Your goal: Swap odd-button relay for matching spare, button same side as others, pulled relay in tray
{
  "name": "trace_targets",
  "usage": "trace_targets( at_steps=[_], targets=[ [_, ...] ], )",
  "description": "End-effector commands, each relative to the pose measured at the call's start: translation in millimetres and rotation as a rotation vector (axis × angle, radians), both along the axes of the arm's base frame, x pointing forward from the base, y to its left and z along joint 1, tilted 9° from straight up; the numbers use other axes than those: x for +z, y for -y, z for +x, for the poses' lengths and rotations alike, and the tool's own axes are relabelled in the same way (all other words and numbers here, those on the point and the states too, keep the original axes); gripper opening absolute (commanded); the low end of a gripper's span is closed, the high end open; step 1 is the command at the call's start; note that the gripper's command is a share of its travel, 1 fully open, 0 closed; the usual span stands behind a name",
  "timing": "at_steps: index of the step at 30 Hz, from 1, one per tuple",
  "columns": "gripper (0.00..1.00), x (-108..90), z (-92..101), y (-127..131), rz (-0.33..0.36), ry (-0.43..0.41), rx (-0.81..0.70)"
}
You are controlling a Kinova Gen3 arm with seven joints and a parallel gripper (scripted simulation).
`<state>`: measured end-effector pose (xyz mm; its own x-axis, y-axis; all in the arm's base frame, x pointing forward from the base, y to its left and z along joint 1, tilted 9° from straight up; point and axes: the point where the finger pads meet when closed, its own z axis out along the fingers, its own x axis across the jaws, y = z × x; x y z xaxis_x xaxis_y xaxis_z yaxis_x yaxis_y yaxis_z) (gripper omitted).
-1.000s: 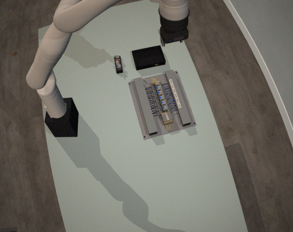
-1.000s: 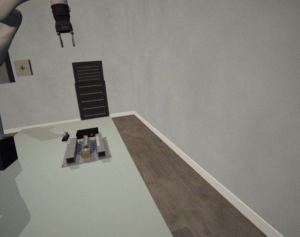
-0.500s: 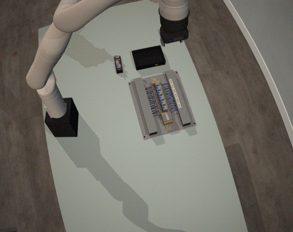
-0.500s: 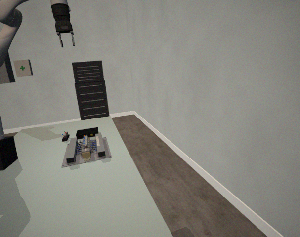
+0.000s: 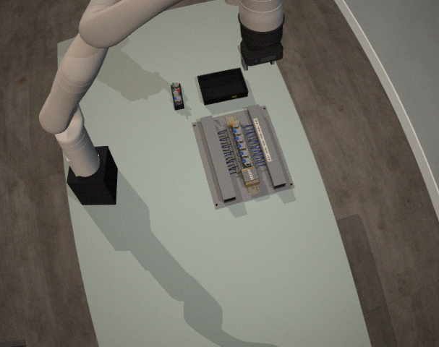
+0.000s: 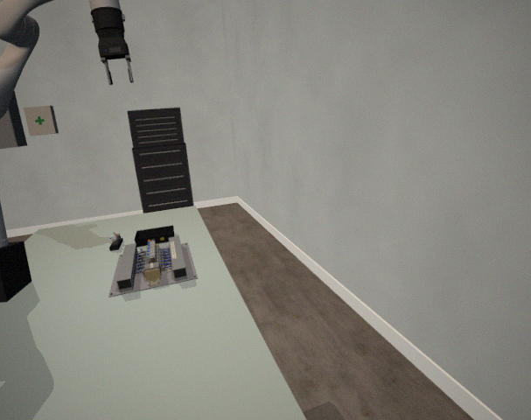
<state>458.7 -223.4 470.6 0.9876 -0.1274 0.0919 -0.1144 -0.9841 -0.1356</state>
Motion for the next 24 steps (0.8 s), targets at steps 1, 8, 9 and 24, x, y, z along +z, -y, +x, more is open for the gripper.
trace_targets(
  at_steps=[1,8,9,24],
  targets=[
    [1.00,-7.4,-1.0,-2,0.005,-0.010,0.002],
    [1.00,-32.4,0.4,-6,0.014,-0.034,0.007],
    [1.00,-36.0,0.6,-6,0.015,-0.038,0.008],
    [1.00,-84.8,4.6,-12,0.020,-0.050,0.011]
  ],
)
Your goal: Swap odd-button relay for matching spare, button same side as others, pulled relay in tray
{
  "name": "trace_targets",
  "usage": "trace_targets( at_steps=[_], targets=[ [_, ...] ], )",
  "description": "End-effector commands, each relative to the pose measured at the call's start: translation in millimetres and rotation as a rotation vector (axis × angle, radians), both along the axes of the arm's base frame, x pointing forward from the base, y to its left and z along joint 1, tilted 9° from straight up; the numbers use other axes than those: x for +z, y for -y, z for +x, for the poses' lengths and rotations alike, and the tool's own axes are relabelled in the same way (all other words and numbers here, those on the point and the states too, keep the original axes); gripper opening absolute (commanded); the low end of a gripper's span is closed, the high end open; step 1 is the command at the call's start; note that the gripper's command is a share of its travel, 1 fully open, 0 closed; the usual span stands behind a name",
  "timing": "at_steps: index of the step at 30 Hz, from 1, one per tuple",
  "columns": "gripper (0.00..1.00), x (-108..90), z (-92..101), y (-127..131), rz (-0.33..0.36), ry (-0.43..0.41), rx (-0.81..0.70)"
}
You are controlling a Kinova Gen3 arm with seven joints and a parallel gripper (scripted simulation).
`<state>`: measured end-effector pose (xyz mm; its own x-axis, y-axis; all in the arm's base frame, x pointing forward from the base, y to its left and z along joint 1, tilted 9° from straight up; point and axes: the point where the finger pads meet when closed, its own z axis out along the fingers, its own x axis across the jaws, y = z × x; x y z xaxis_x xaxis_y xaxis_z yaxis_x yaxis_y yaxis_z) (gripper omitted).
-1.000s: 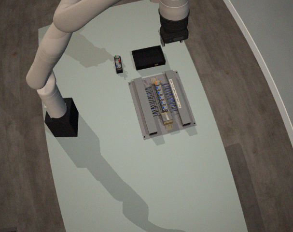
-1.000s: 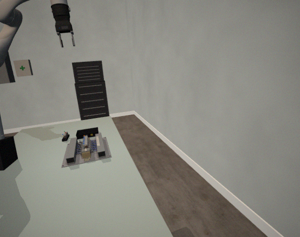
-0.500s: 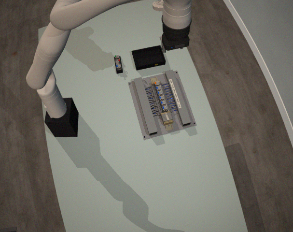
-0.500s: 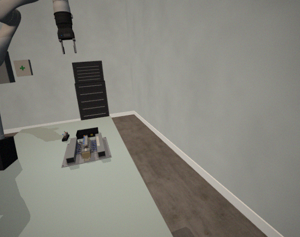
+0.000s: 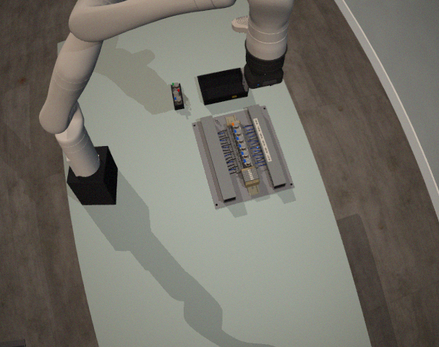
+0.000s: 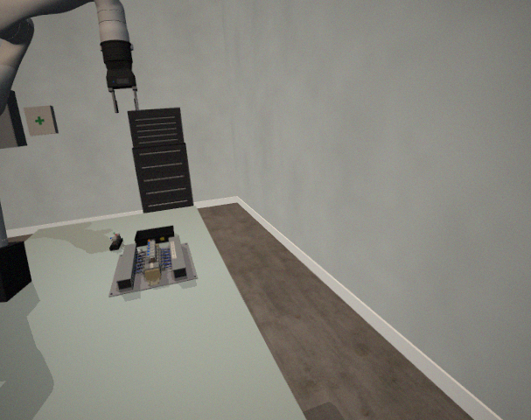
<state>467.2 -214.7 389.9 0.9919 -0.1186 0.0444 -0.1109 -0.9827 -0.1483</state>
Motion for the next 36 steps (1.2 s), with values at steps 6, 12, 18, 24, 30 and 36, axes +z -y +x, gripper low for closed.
trace_targets(
  at_steps=[6,12,18,24,30,36],
  targets=[
    [1.00,-27.6,-2.7,-7,0.003,-0.006,0.001],
    [1.00,-42.9,0.1,-8,0.002,-0.005,0.001],
    [1.00,-66.5,1.1,-11,0.002,-0.005,0.001],
    [1.00,-86.2,2.0,-14,0.003,-0.006,0.001],
    [1.00,-103.8,4.2,-16,0.001,-0.003,0.000],
    [1.00,-127.3,5.1,-20,0.002,-0.005,0.001]
  ],
)
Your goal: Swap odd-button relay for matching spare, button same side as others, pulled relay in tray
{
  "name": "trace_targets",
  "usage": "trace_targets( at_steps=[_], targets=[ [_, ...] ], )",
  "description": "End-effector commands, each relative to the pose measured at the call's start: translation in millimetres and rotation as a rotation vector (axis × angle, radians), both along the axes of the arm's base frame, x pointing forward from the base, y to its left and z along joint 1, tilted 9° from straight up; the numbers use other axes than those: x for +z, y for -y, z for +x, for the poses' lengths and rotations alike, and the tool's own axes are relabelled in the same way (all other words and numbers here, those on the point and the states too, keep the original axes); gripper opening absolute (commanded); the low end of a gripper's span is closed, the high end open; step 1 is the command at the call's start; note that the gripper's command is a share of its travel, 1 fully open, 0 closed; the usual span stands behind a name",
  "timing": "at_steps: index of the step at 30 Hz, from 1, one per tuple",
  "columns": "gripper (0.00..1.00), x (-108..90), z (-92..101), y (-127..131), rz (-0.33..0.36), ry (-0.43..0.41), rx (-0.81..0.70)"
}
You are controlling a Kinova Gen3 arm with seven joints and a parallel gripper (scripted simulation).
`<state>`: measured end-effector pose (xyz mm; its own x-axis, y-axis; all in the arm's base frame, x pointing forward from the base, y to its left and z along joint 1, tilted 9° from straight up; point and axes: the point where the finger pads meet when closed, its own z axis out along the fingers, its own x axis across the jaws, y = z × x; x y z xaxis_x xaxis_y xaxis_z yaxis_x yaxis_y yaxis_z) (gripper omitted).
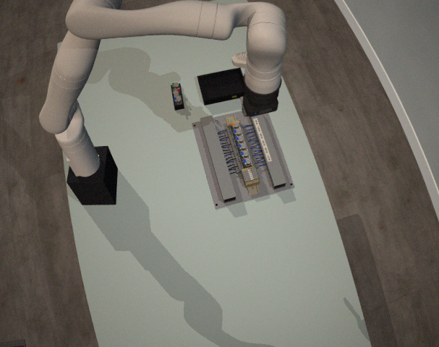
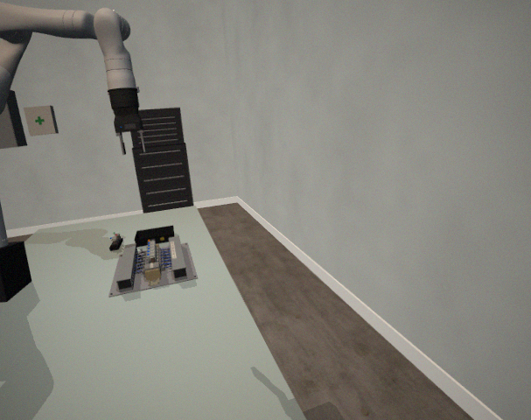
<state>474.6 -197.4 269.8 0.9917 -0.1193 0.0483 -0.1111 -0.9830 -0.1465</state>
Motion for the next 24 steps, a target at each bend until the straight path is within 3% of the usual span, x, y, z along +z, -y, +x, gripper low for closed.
trace_targets(
  at_steps=[1,7,21,24],
  targets=[
    [1.00,-11.2,-2.2,-3,0.005,-0.009,0.002],
    [1.00,-23.7,-0.3,-4,0.002,-0.004,0.001],
    [1.00,-78.4,1.2,-13,0.005,-0.009,0.002],
    [1.00,-78.1,2.6,-13,0.001,-0.003,0.000]
  ],
)
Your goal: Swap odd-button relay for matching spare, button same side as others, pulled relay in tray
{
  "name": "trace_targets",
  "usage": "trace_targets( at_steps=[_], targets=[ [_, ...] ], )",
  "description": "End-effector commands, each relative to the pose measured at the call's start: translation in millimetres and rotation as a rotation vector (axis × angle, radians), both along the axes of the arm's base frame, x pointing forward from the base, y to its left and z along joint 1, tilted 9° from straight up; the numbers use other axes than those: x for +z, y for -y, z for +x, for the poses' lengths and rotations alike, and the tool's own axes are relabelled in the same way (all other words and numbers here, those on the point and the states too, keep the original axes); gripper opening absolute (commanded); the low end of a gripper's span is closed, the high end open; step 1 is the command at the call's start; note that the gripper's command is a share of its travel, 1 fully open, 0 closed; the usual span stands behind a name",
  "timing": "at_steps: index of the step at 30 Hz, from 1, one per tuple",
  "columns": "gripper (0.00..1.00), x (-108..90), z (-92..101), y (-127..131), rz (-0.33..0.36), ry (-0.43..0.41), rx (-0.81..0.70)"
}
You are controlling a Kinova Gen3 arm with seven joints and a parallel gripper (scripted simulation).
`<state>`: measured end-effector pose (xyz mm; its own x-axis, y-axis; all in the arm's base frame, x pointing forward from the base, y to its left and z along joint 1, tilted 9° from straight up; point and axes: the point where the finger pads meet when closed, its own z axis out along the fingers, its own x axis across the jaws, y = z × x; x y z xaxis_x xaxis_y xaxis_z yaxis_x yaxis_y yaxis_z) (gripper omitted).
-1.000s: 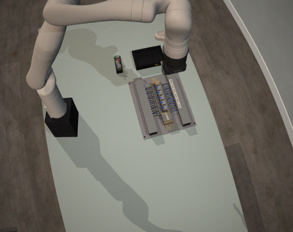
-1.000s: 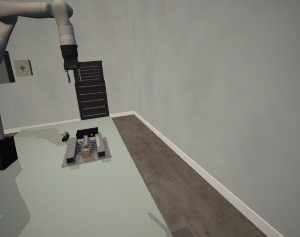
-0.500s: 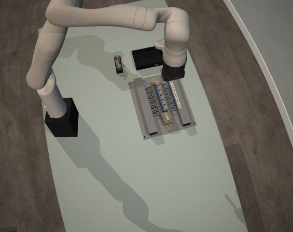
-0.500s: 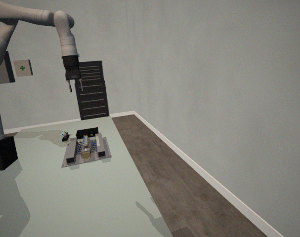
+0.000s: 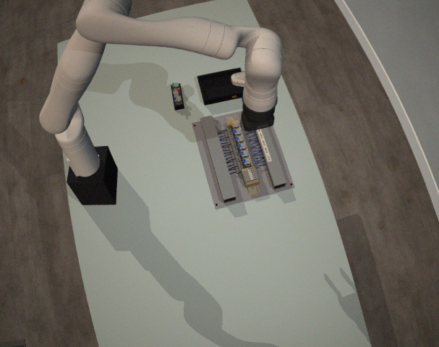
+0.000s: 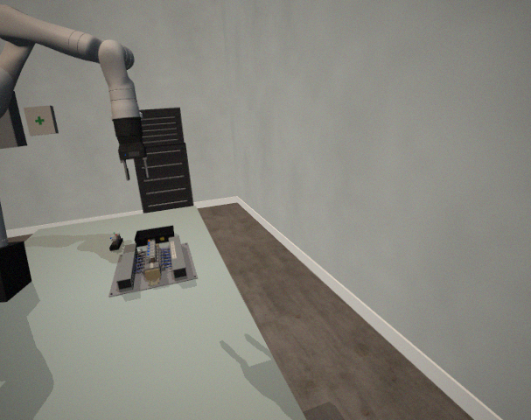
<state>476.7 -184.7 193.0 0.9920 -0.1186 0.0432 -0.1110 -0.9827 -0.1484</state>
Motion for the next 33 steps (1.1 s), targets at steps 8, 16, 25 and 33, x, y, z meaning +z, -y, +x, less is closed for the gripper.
trace_targets(
  at_steps=[8,16,25,33],
  targets=[
    [1.00,-32.4,1.0,-5,0.001,-0.002,0.000],
    [1.00,-55.7,1.4,-9,0.002,-0.004,0.001],
    [1.00,-85.6,2.7,-14,0.001,-0.001,0.000],
    [1.00,-108.9,2.5,-18,0.002,-0.004,0.001]
  ],
)
